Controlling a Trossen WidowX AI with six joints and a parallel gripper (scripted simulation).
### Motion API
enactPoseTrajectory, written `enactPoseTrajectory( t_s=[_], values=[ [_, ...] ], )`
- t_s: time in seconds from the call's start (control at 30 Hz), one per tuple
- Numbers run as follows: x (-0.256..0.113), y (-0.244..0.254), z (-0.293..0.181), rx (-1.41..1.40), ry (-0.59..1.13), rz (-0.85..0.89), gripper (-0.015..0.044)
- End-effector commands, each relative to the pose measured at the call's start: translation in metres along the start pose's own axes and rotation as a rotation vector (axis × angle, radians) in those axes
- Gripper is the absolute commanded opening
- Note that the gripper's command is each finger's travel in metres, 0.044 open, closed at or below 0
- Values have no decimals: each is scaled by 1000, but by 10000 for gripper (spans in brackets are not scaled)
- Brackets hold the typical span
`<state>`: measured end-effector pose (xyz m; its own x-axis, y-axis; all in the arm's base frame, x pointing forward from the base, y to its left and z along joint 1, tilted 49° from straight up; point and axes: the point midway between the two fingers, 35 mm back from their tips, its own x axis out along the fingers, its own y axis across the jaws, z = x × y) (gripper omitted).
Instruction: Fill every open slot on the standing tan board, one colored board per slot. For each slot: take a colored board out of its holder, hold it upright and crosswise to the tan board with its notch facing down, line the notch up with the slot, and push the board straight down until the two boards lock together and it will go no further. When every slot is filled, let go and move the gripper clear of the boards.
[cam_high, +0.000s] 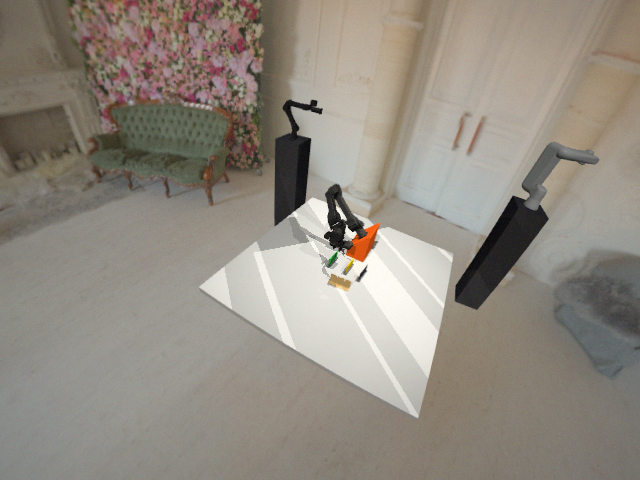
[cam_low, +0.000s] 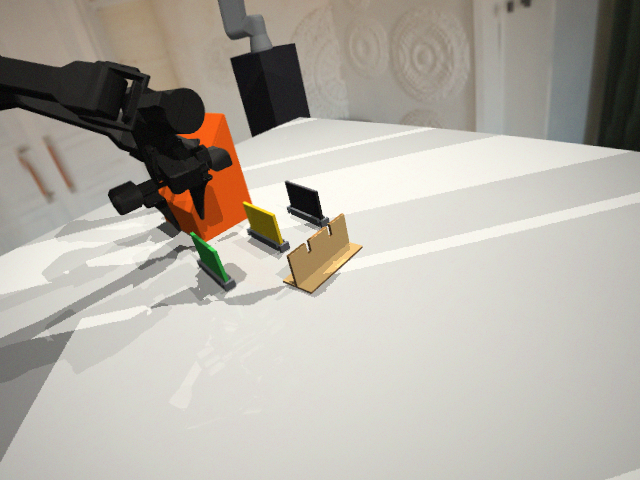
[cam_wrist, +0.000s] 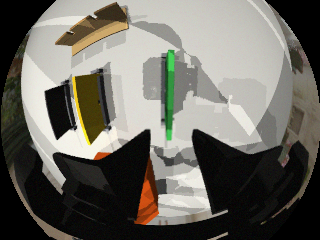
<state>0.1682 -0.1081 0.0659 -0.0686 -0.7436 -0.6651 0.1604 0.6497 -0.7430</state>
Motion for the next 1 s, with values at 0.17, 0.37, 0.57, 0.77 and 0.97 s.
enactPoseTrajectory(
  t_s=[0.17,0.37,0.57,0.77,0.97],
  values=[
    [15,-1,-1,-4,-1,-6,189],
    [25,-1,-1,-4,-1,-6,189],
    [34,-1,0,-4,-1,-6,189],
    [44,-1,0,-4,-1,-7,189],
    [53,-1,0,-4,-1,-7,189]
  ],
)
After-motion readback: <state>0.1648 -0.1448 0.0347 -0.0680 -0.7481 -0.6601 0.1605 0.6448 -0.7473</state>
